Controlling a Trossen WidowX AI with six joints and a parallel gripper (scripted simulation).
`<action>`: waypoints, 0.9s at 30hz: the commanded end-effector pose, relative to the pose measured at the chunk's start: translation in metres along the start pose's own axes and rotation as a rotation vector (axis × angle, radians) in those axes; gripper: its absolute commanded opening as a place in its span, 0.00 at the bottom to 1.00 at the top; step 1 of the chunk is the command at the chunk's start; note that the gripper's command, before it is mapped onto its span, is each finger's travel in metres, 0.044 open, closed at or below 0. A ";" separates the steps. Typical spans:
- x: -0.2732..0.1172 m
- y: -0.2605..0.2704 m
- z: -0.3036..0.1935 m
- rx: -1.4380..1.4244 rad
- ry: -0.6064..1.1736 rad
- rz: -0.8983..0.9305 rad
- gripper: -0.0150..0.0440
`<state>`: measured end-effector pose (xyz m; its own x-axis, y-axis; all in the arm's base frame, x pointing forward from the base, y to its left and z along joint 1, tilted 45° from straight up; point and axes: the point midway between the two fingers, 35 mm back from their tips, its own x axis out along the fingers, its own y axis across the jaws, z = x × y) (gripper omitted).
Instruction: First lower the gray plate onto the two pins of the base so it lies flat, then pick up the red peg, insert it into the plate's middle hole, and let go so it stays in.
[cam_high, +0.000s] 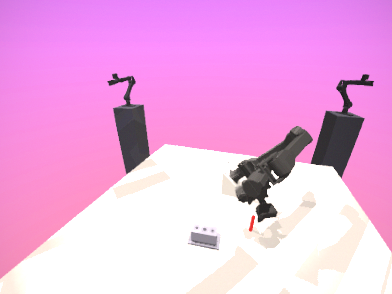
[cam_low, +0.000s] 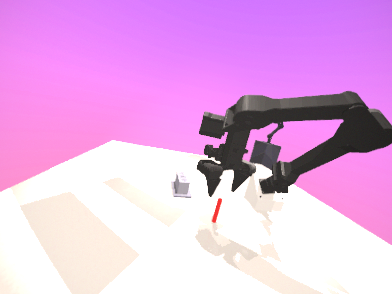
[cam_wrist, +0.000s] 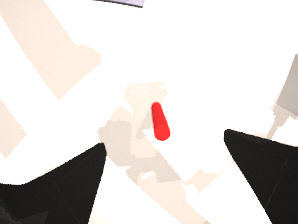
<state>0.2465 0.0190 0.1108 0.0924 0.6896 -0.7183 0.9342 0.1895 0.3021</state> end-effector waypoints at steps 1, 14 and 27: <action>0.006 0.000 0.000 0.006 0.005 0.003 1.00; 0.027 0.001 0.000 0.006 0.003 0.003 1.00; 0.048 0.001 -0.001 0.005 0.006 0.005 1.00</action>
<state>0.2525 0.0490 0.0805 0.0964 0.6890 -0.7183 0.9331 0.1886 0.3061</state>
